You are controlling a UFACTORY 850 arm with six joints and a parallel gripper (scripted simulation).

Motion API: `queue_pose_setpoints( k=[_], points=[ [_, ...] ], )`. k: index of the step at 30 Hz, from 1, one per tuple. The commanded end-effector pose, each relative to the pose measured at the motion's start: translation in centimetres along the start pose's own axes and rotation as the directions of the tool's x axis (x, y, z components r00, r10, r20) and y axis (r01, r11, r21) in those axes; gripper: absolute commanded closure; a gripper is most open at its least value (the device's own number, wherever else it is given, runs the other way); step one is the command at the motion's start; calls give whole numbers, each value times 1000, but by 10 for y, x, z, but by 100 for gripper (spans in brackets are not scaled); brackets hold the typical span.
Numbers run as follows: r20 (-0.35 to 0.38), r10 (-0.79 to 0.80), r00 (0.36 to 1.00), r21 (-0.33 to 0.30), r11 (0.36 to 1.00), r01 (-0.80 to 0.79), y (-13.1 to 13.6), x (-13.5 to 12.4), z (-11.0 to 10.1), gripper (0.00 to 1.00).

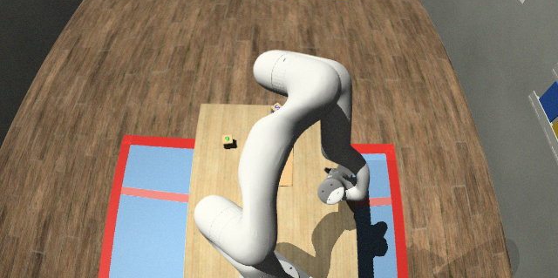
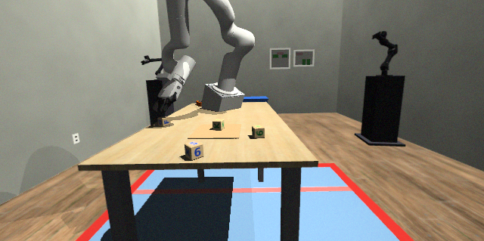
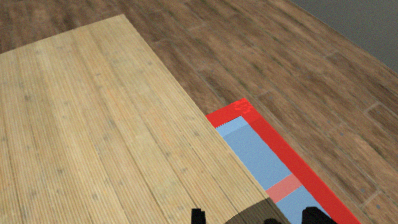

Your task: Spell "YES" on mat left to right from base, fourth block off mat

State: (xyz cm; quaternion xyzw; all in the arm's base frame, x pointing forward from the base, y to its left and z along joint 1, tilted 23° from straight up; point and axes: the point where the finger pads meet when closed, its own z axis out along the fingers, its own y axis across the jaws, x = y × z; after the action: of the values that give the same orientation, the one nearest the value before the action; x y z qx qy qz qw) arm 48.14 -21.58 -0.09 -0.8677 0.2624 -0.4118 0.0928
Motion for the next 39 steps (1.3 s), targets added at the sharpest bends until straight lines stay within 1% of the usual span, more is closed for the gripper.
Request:
queue_pose_setpoints(
  k=[1, 3, 5, 6, 7, 10, 14, 20, 22, 27, 31, 39],
  points=[
    [137, 6, 991, 9, 1000, -7, -1, 3, -1, 38],
    [184, 6, 983, 12, 1000, -8, -2, 3, -2, 38],
    [184, 6, 983, 12, 1000, -8, -2, 3, -2, 38],
    [242, 4, 970, 9, 1000, -7, -1, 4, -3, 38],
    [266, 3, 964, 5, 1000, -4, 0, 5, -5, 38],
    [330, 5, 944, 14, 1000, -11, -3, 5, -5, 38],
    [414, 3, 910, 10, 1000, -8, -2, 7, -8, 38],
    [515, 2, 857, 10, 1000, -8, -2, 9, -11, 38],
    [515, 2, 857, 10, 1000, -8, -2, 9, -11, 38],
    [591, 0, 807, 15, 1000, -11, -3, 10, -13, 38],
    [627, 0, 779, 10, 1000, -8, -2, 11, -14, 38],
    [645, 0, 764, 4, 1000, -3, 0, 11, -15, 38]
  ],
)
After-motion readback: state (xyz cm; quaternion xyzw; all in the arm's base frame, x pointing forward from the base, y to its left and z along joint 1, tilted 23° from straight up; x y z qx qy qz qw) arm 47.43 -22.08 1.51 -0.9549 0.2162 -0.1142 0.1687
